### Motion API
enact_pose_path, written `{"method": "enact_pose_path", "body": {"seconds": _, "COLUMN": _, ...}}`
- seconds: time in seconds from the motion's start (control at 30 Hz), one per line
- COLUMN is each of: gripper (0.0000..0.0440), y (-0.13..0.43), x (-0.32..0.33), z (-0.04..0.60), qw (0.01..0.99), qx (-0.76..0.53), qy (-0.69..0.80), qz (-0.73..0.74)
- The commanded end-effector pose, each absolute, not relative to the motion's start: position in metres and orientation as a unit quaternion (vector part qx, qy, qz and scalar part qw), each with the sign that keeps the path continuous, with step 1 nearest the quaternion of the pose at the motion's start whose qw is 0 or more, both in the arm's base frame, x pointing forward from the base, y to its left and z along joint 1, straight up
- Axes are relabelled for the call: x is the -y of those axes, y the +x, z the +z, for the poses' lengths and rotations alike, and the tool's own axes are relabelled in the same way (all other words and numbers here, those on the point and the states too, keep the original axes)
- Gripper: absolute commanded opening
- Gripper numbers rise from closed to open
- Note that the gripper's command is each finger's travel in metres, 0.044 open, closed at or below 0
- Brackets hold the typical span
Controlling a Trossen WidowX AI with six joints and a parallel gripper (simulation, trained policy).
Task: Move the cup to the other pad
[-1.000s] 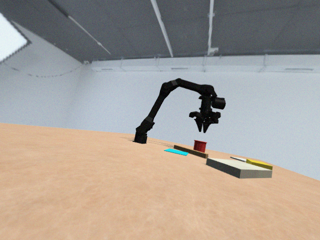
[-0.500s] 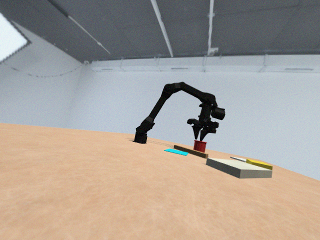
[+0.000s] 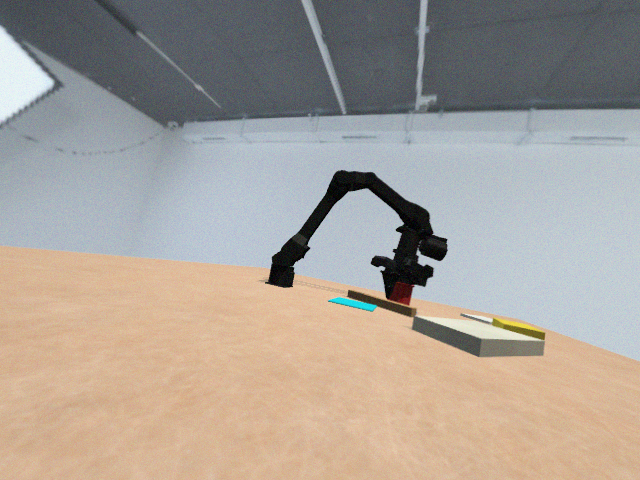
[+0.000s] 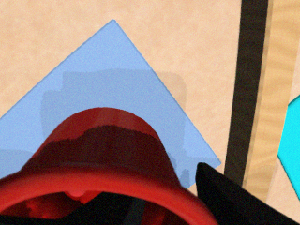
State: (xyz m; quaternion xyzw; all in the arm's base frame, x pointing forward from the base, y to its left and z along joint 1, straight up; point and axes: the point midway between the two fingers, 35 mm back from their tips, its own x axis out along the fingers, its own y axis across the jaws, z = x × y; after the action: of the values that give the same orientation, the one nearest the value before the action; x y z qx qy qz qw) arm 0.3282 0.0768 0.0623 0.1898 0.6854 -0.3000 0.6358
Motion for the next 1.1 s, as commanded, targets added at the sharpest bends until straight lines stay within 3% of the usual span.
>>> {"method": "enact_pose_path", "body": {"seconds": 0.0, "gripper": 0.0048, "y": 0.325, "x": -0.076, "z": 0.051, "qw": 0.637, "qx": -0.693, "qy": 0.174, "qz": -0.290}}
{"method": "enact_pose_path", "body": {"seconds": 0.07, "gripper": 0.0010, "y": 0.324, "x": -0.075, "z": 0.051, "qw": 0.638, "qx": -0.695, "qy": 0.169, "qz": -0.286}}
{"method": "enact_pose_path", "body": {"seconds": 0.13, "gripper": 0.0001, "y": 0.323, "x": -0.074, "z": 0.052, "qw": 0.641, "qx": -0.694, "qy": 0.165, "qz": -0.283}}
{"method": "enact_pose_path", "body": {"seconds": 1.07, "gripper": 0.0000, "y": 0.307, "x": -0.060, "z": 0.098, "qw": 0.639, "qx": -0.675, "qy": 0.207, "qz": -0.305}}
